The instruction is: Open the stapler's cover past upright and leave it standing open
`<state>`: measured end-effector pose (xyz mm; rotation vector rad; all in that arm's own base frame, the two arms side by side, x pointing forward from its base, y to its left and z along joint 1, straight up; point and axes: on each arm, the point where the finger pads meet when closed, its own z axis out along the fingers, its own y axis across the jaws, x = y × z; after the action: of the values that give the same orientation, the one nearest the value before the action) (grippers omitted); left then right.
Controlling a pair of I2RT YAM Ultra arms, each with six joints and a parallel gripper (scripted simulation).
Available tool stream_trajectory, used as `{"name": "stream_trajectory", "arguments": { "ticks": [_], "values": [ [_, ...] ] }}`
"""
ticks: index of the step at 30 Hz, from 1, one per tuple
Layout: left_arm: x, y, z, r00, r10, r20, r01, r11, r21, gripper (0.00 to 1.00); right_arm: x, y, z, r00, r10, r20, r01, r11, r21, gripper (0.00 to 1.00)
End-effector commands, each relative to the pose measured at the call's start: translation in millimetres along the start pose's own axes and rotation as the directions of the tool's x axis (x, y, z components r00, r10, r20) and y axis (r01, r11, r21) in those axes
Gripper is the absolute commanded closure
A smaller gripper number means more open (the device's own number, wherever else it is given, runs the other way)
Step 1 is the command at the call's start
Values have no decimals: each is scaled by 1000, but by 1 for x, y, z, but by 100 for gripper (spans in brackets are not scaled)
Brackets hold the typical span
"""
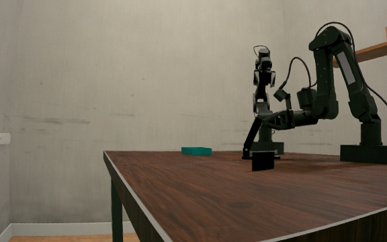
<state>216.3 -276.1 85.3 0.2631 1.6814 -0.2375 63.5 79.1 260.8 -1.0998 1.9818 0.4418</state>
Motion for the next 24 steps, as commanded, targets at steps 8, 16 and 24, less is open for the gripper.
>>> {"name": "stream_trajectory", "arguments": {
  "ticks": [8,16,24],
  "values": [
    [-3,-7,19,1000,-3,7,3,1000,11,50,-10,-1,-10,999,9,46,-9,1000,2,43],
    [-2,-6,19,1000,2,4,-2,1000,10,50,-10,-1,-10,999,9,46,-9,1000,2,43],
    [-2,-4,16,1000,-3,4,3,1000,8,63,-10,-1,-10,999,9,46,-9,1000,2,43]
  ]
}}
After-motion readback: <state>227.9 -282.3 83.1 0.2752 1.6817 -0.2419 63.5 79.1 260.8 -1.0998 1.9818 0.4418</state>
